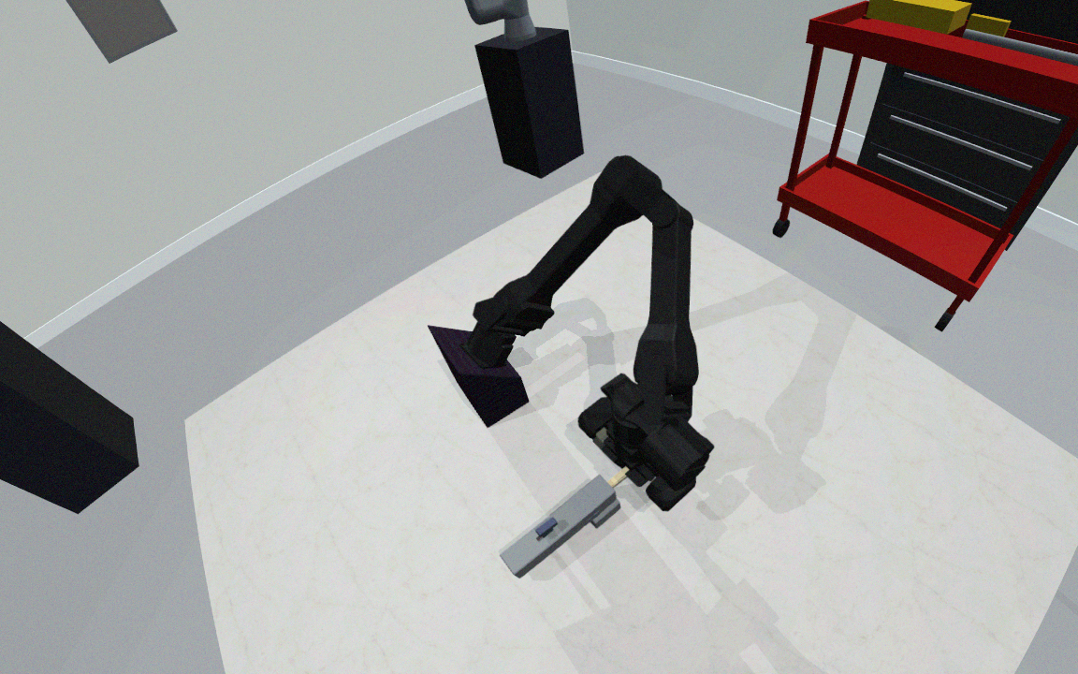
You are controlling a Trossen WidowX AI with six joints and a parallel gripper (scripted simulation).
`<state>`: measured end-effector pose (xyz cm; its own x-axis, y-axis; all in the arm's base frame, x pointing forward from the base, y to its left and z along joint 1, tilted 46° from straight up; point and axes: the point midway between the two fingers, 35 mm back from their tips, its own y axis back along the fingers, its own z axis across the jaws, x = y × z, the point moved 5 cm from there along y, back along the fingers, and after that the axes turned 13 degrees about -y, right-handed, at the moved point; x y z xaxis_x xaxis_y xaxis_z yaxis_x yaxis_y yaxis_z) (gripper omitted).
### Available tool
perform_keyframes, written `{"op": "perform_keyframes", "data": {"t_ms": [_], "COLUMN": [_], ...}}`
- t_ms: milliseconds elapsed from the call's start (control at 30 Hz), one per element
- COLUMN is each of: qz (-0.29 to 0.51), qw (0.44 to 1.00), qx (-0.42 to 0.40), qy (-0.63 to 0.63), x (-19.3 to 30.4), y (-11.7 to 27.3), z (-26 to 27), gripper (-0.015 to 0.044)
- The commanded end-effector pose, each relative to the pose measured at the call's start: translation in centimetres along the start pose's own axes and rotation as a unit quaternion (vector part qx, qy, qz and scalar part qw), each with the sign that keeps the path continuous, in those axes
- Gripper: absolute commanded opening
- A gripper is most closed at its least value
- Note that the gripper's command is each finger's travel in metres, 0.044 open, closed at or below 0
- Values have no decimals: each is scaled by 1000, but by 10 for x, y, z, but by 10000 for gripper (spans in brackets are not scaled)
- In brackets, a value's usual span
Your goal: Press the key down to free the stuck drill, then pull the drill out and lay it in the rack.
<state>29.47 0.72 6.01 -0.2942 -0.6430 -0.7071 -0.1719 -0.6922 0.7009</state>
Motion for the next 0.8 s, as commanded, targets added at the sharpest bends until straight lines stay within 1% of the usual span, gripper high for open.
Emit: {"op": "perform_keyframes", "data": {"t_ms": [0, 767], "qz": [0, -1], "qw": [1000, 1000], "qx": [0, 0], "qy": [0, 0], "x": [1, -28], "y": [2, 4], "z": [1, 6], "gripper": [0, 0]}}
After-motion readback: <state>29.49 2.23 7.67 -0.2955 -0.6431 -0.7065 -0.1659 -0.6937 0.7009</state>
